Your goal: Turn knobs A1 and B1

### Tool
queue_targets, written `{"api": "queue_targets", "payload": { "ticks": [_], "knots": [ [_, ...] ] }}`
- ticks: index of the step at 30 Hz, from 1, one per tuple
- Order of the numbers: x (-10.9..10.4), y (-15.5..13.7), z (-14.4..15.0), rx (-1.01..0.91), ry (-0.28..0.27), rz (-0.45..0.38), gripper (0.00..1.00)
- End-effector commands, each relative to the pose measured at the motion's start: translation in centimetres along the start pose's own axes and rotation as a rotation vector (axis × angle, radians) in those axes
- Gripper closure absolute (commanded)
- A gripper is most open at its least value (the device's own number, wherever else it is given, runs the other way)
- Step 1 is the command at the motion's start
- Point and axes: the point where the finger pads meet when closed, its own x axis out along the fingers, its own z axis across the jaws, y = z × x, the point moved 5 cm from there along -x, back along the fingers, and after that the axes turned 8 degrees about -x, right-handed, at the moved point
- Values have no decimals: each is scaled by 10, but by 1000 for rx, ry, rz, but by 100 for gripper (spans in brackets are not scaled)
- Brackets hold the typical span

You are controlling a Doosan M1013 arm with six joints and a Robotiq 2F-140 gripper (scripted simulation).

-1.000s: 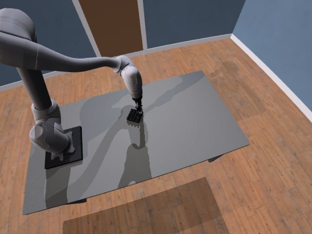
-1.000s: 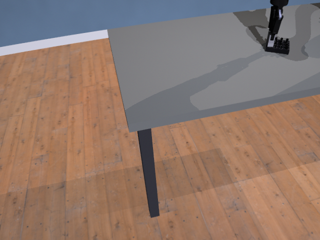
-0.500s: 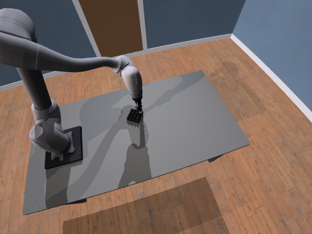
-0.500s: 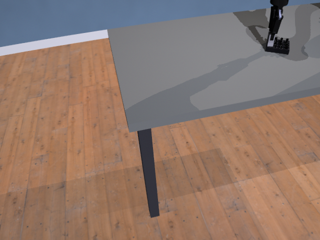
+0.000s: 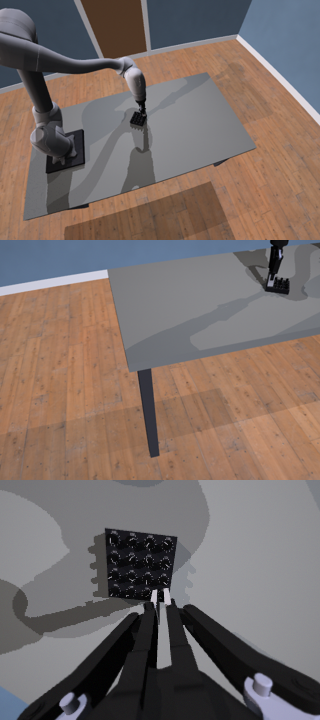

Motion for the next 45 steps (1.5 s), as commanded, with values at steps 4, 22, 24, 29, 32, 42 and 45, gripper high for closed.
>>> {"api": "queue_targets", "payload": {
  "ticks": [4, 22, 24, 29, 32, 42, 45],
  "knots": [
    [0, 0, 0, 0, 0, 0, 95],
    [0, 0, 0, -16, 0, 0, 95],
    [0, 0, 0, -28, 0, 0, 95],
    [0, 0, 0, -65, 0, 0, 95],
    [0, 0, 0, -90, 0, 0, 95],
    [0, 0, 0, -279, 0, 0, 95],
    [0, 0, 0, -352, 0, 0, 95]
  ]
}}
